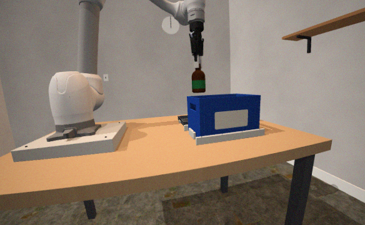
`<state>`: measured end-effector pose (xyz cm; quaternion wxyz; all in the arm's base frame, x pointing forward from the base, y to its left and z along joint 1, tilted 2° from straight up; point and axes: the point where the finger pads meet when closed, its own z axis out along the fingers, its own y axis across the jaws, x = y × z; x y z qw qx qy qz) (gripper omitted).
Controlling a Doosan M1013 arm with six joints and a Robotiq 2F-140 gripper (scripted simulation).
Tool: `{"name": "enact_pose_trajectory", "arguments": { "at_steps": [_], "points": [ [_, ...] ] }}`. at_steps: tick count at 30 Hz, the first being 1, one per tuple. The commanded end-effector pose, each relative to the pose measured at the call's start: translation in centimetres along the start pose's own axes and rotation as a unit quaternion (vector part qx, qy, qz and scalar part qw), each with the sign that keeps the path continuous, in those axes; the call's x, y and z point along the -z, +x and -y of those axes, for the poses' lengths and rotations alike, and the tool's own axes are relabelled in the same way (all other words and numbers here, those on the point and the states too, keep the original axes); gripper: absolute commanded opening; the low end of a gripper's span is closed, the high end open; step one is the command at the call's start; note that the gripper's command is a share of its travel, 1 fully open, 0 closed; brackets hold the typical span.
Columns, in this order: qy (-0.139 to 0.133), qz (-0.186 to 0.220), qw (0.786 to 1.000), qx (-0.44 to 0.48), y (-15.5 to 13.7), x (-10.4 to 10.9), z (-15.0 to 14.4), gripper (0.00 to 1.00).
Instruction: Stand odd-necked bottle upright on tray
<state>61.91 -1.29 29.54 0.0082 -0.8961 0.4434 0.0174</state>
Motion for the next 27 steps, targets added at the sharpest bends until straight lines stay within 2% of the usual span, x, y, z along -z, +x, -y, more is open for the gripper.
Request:
{"name": "enact_pose_trajectory", "arguments": {
  "at_steps": [1, 27],
  "points": [
    [0.000, 0.000, 1.000, 0.000, -0.3, 0.0, 0.6, 0.00],
    [0.000, 0.000, 1.000, 0.000, -2.7, 0.0, 5.2, 0.00]
  ]
}}
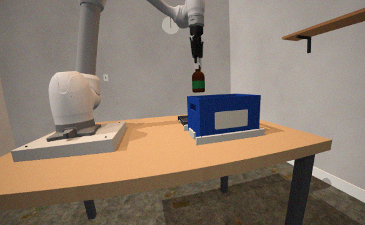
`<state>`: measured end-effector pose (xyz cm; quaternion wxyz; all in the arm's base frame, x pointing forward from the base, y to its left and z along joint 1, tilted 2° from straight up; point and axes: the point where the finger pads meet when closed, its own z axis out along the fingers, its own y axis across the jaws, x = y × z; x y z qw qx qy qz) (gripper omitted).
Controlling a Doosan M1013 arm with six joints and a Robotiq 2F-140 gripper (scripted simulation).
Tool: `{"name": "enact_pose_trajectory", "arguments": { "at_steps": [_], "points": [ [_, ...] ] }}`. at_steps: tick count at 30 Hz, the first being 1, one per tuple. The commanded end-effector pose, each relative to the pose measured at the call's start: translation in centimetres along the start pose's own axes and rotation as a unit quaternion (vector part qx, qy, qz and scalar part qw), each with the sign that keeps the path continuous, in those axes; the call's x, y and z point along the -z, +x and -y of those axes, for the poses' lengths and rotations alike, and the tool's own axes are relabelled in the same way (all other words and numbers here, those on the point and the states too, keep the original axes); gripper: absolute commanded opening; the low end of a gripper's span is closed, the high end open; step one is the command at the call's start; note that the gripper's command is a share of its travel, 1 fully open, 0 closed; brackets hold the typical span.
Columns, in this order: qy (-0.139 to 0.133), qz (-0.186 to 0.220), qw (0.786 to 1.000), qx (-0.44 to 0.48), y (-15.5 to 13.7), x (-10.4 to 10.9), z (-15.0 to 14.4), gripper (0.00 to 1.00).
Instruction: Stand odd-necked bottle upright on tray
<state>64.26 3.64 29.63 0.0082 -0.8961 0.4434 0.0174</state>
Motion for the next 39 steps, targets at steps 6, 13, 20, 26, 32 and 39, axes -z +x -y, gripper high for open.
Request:
{"name": "enact_pose_trajectory", "arguments": {
  "at_steps": [6, 13, 20, 26, 32, 39],
  "points": [
    [0.000, 0.000, 1.000, 0.000, -0.7, 0.0, 1.4, 0.00],
    [0.000, 0.000, 1.000, 0.000, -1.1, 0.0, 2.2, 0.00],
    [0.000, 0.000, 1.000, 0.000, -1.7, 0.0, 3.2, 0.00],
    [0.000, 0.000, 1.000, 0.000, -2.0, 0.0, 4.0, 0.00],
    [0.000, 0.000, 1.000, 0.000, -2.2, 0.0, 4.4, 0.00],
    [0.000, 0.000, 1.000, 0.000, -2.5, 0.0, 4.9, 0.00]
  ]
}}
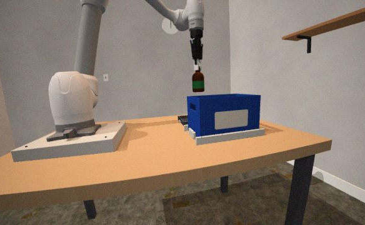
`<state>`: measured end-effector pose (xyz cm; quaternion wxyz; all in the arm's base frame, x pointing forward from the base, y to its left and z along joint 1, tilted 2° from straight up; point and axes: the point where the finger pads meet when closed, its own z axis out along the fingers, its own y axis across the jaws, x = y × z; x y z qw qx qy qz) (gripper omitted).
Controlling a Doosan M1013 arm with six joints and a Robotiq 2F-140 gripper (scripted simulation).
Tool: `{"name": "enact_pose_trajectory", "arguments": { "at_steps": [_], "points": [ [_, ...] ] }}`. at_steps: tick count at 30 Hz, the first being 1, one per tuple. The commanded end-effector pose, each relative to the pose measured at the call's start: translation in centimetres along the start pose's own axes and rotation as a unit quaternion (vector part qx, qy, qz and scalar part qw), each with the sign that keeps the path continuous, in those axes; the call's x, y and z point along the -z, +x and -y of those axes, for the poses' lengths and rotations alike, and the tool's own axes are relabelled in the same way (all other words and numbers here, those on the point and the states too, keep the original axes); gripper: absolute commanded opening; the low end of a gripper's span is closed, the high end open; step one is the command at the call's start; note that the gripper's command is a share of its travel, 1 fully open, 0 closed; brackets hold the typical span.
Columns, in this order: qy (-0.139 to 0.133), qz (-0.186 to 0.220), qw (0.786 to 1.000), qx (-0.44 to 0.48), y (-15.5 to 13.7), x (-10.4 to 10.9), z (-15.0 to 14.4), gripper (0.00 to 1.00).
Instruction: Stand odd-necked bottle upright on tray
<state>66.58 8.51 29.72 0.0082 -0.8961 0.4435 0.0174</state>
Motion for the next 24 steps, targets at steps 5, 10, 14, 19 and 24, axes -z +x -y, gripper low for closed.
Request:
{"name": "enact_pose_trajectory", "arguments": {
  "at_steps": [5, 10, 14, 19, 24],
  "points": [
    [0.000, 0.000, 1.000, 0.000, -0.18, 0.01, 0.33, 0.00],
    [0.000, 0.000, 1.000, 0.000, -0.26, 0.01, 0.51, 0.00],
    [0.000, 0.000, 1.000, 0.000, -0.33, 0.01, 0.63, 0.00],
    [0.000, 0.000, 1.000, 0.000, -0.38, 0.01, 0.72, 0.00],
    [0.000, 0.000, 1.000, 0.000, -0.39, 0.01, 0.75, 0.00]
  ]
}}
